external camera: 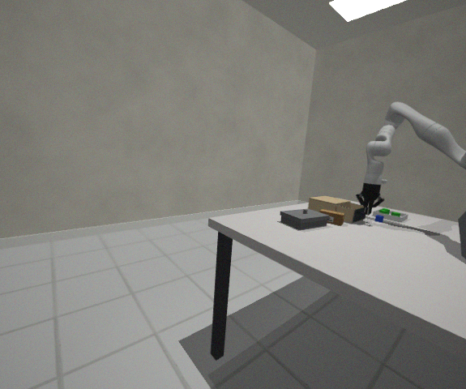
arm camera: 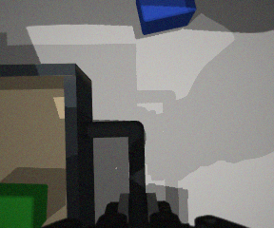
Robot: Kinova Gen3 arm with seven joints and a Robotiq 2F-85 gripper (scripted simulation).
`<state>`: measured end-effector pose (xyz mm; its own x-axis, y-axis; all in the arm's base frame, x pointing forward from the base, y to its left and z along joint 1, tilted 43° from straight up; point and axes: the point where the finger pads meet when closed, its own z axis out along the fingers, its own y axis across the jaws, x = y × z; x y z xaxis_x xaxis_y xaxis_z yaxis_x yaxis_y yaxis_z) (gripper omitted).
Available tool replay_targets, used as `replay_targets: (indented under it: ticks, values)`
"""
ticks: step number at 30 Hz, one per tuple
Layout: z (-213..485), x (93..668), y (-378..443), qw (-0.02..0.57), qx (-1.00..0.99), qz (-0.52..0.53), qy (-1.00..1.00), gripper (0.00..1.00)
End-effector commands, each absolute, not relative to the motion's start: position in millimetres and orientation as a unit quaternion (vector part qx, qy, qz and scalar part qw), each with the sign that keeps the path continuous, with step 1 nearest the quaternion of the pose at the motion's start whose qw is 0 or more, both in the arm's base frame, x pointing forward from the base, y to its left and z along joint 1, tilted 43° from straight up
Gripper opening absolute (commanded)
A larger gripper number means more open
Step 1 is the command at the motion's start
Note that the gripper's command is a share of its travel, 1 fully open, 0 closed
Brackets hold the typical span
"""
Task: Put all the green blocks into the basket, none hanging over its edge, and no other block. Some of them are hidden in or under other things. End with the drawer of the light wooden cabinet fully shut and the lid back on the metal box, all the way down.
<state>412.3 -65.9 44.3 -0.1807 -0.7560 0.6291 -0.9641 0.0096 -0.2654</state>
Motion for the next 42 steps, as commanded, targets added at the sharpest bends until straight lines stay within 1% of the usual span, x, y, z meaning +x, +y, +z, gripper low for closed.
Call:
replay_targets:
  ticks: [1,36,37,42]
  values:
    - [43.9,412.8,-64.5,0.154,0.622,0.333,-0.692,0.1]
    - [43.9,412.9,-64.5,0.154,0.622,0.333,-0.692,0.1]
    - [43.9,412.9,-64.5,0.154,0.622,0.333,-0.692,0.3]
    - [43.9,413.1,-64.4,0.154,0.622,0.333,-0.692,0.3]
